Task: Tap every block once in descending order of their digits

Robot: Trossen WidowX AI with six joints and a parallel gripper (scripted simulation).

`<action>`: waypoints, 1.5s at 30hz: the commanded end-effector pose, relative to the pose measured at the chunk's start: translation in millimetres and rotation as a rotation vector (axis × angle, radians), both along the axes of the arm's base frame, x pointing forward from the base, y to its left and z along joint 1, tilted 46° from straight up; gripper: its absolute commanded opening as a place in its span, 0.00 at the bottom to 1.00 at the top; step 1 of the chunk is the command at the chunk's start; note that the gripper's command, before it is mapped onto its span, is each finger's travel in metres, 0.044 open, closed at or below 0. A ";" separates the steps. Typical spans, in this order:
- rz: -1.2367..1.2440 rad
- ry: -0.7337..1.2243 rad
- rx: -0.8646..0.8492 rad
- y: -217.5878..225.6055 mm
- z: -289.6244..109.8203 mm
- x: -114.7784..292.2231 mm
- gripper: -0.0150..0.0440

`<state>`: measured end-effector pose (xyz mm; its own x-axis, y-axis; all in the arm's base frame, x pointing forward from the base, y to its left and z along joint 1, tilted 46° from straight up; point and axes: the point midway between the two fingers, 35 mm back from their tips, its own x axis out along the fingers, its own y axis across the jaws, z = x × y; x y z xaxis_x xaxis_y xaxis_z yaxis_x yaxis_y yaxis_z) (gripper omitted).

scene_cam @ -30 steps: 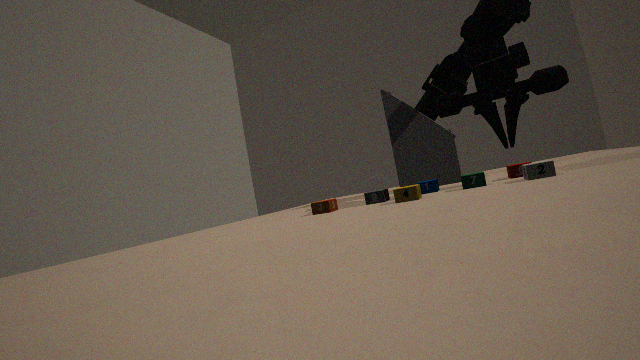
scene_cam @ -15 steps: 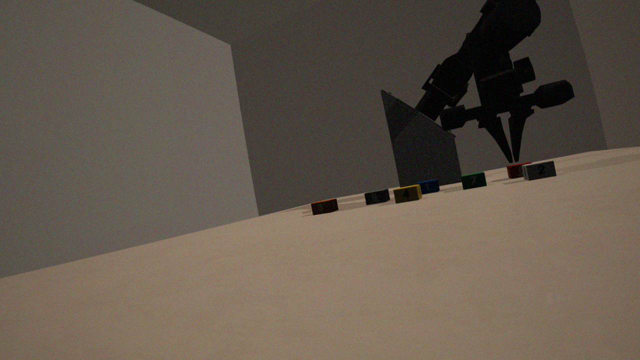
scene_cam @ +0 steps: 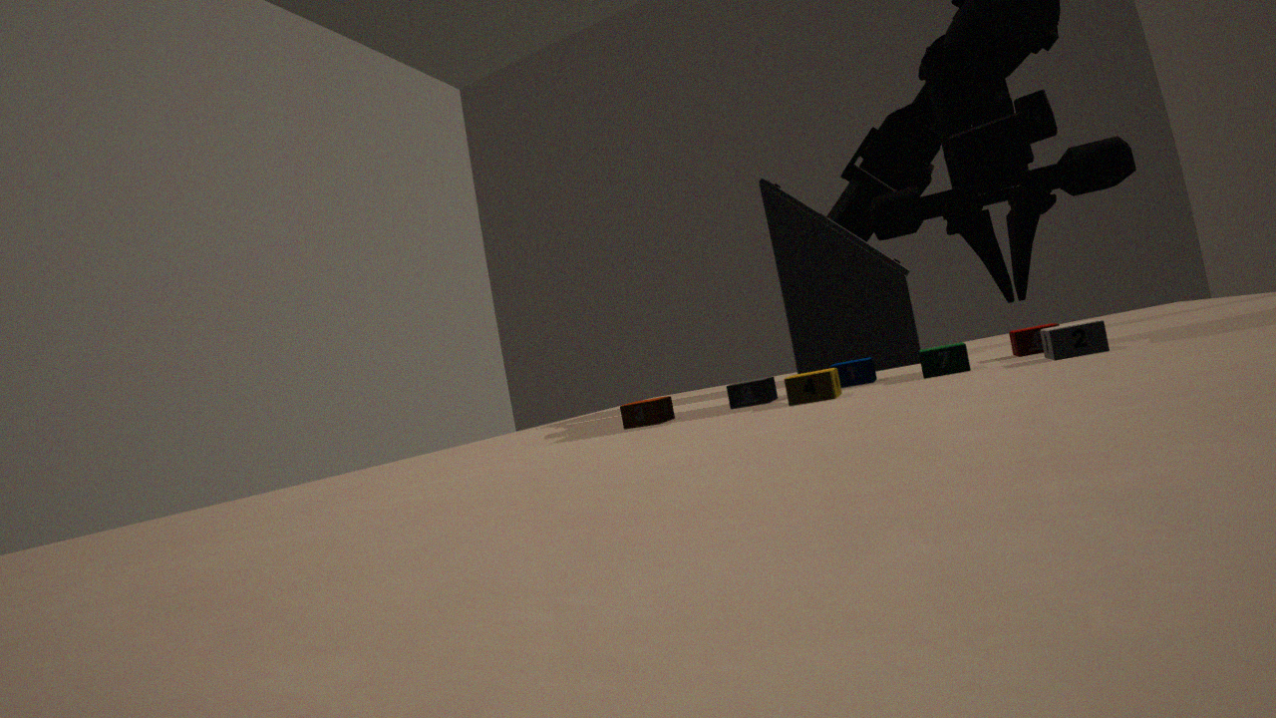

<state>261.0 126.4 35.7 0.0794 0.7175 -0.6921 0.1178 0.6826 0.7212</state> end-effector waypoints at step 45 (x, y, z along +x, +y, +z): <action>0.005 -0.007 -0.003 -112.0 -112.0 77.8 0.29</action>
